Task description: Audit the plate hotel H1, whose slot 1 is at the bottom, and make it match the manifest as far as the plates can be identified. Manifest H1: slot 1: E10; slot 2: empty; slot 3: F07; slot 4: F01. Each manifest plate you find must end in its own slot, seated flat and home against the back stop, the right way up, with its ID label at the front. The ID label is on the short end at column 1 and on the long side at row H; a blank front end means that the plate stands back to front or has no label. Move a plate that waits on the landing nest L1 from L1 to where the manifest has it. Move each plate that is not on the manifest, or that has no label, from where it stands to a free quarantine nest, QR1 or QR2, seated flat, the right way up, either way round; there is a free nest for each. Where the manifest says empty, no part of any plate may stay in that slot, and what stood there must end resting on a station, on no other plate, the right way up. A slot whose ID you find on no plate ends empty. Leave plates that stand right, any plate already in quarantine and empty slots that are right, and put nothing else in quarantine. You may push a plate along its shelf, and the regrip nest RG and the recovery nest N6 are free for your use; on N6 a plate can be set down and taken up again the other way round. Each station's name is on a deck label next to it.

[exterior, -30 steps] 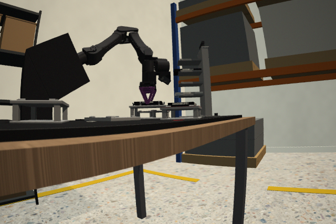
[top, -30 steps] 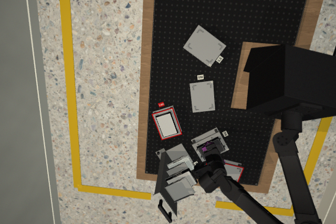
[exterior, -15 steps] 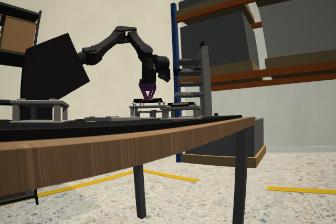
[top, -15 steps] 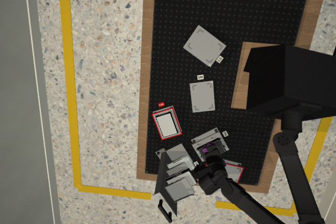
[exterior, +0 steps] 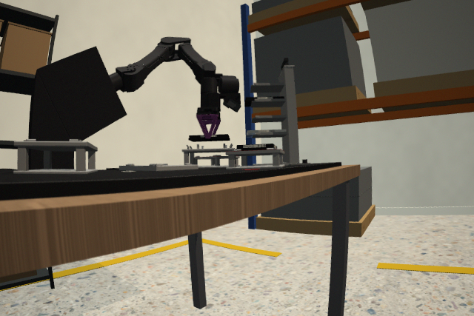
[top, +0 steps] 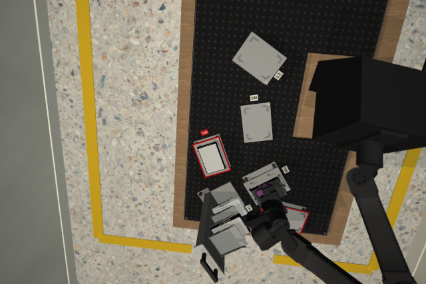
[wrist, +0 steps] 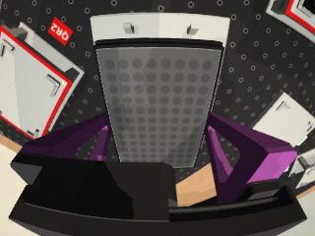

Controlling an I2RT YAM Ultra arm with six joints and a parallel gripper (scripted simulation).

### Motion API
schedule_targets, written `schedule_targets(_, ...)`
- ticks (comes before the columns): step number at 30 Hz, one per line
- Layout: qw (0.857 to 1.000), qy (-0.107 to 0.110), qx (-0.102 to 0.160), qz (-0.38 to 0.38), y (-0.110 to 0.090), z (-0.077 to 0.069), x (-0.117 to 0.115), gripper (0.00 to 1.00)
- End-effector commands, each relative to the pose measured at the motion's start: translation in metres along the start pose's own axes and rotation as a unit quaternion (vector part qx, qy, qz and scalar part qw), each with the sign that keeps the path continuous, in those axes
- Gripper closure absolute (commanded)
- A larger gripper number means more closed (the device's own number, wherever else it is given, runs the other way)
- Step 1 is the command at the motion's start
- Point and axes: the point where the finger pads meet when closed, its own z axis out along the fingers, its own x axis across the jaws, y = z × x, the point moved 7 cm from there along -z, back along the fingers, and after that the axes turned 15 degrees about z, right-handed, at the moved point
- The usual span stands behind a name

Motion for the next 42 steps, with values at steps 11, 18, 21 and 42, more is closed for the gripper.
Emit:
schedule_targets(11,1.000,0.000,-0.006,0.001,0.002,-0.016,0.000,0.14)
schedule_targets(18,1.000,0.000,-0.006,0.001,0.002,-0.023,0.000,0.14)
schedule_targets(21,1.000,0.000,-0.006,0.001,0.002,-0.026,0.000,0.14)
schedule_targets(42,1.000,-0.001,-0.006,0.000,0.002,-0.047,0.000,0.14)
